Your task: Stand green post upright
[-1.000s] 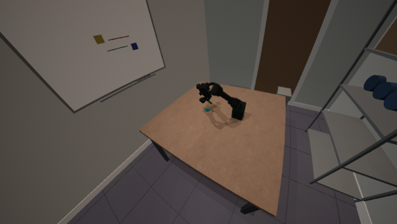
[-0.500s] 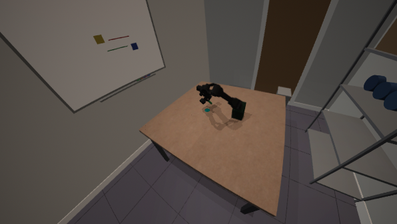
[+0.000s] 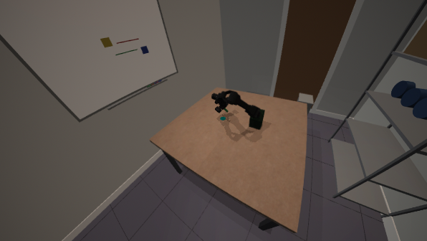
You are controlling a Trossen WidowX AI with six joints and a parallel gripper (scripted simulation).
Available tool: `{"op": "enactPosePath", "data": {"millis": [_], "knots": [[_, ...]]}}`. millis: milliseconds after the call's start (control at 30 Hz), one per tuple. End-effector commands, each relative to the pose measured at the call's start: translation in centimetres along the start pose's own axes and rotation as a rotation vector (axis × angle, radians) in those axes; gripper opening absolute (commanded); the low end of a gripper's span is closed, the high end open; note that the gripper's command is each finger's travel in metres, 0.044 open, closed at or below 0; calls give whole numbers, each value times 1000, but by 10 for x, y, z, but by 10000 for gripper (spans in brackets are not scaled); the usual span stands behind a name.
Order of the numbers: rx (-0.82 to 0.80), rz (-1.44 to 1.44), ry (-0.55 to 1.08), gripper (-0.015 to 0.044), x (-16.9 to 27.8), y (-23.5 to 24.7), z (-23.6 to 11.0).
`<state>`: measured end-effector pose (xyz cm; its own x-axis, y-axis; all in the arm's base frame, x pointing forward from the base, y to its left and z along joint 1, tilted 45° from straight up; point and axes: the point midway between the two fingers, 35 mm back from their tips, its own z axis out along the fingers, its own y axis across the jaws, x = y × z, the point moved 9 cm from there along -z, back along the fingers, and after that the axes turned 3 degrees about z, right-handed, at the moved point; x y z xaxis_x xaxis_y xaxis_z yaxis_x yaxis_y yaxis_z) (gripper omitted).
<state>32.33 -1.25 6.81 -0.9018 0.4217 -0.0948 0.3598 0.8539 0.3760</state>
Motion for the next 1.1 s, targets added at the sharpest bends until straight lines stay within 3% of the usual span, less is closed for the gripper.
{"op": "enactPosePath", "data": {"millis": [0,1067], "knots": [[11,2,-32,23,3,2,1],[55,20,-231,23,19,8,10]]}}
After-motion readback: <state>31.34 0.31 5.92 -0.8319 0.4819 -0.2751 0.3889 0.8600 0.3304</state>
